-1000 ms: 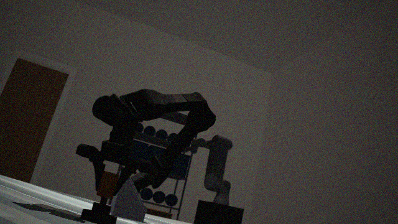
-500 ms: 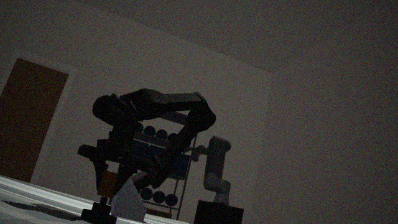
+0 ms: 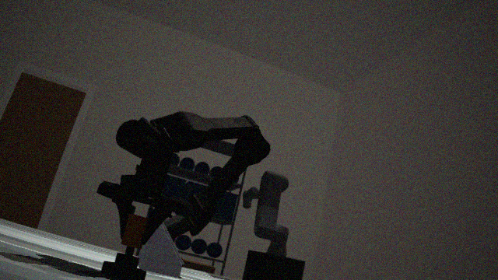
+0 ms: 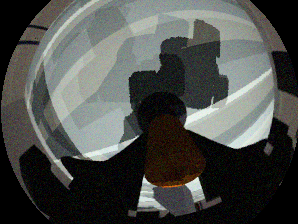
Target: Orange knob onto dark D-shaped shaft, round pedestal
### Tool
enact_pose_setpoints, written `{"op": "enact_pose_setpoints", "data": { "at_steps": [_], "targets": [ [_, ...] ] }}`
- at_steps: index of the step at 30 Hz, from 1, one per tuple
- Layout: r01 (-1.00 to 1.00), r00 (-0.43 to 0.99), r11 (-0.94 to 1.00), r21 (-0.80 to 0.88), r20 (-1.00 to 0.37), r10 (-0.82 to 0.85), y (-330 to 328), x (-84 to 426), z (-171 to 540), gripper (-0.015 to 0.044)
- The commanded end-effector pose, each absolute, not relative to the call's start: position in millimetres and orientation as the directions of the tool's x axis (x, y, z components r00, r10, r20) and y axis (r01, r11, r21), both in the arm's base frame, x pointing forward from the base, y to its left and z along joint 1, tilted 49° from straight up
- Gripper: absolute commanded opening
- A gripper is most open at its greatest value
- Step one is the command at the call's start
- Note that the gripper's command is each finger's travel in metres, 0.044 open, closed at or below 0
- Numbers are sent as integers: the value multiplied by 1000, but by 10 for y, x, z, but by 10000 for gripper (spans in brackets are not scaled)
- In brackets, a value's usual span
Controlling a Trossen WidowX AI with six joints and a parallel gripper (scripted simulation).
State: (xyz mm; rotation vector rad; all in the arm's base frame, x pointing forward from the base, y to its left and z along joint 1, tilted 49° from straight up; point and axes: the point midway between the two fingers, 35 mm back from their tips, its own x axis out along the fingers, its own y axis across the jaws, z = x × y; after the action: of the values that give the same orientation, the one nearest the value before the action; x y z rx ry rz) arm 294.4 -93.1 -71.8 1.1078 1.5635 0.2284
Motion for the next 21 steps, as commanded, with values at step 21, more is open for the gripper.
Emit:
{"op": "enact_pose_setpoints", "data": {
  "at_steps": [21],
  "targets": [
    [686,99,434,584,-666,740,-961,2920,-715,0]
  ]
}}
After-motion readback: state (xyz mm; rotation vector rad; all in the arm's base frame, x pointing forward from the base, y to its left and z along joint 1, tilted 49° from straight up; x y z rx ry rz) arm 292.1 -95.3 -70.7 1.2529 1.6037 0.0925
